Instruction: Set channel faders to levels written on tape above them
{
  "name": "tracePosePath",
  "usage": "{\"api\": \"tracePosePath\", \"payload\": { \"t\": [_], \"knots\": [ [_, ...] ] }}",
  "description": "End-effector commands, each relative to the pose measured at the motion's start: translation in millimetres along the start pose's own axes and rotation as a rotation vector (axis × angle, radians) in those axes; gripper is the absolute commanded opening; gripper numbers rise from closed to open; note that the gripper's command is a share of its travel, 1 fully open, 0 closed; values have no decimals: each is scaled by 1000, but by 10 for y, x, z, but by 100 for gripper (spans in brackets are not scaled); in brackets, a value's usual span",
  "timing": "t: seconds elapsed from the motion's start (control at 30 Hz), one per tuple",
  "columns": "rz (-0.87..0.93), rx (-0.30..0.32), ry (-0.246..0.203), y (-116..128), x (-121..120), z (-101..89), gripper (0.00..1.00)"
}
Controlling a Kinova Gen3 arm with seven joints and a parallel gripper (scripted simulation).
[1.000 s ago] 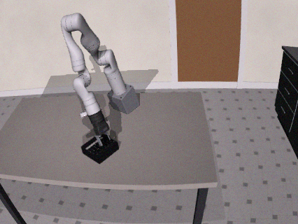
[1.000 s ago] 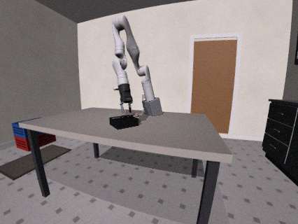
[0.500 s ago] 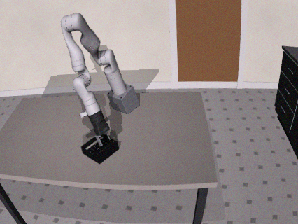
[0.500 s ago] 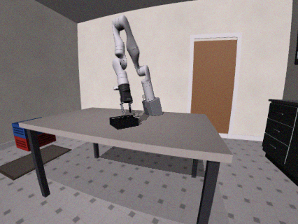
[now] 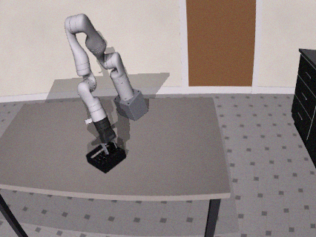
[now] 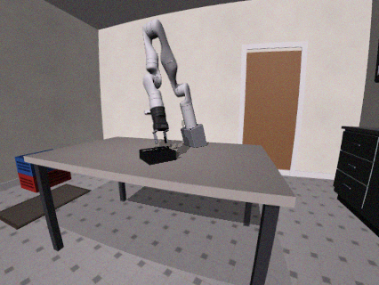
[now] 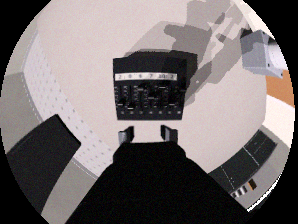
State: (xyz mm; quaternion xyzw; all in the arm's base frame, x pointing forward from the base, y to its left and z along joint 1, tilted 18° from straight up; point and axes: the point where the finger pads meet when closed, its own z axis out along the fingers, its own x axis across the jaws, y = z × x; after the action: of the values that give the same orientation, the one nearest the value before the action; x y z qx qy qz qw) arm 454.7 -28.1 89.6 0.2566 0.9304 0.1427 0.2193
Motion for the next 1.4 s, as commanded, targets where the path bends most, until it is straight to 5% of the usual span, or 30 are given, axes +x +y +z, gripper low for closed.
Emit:
{"api": "tracePosePath", "payload": {
  "t": [0.0,0.77,1.37],
  "knots": [
    [0,-1,-1,5,-4,-4,100],
    [57,15,-15,-33,-40,-20,100],
    [589,126,-152,-329,-269,-218,100]
  ]
}}
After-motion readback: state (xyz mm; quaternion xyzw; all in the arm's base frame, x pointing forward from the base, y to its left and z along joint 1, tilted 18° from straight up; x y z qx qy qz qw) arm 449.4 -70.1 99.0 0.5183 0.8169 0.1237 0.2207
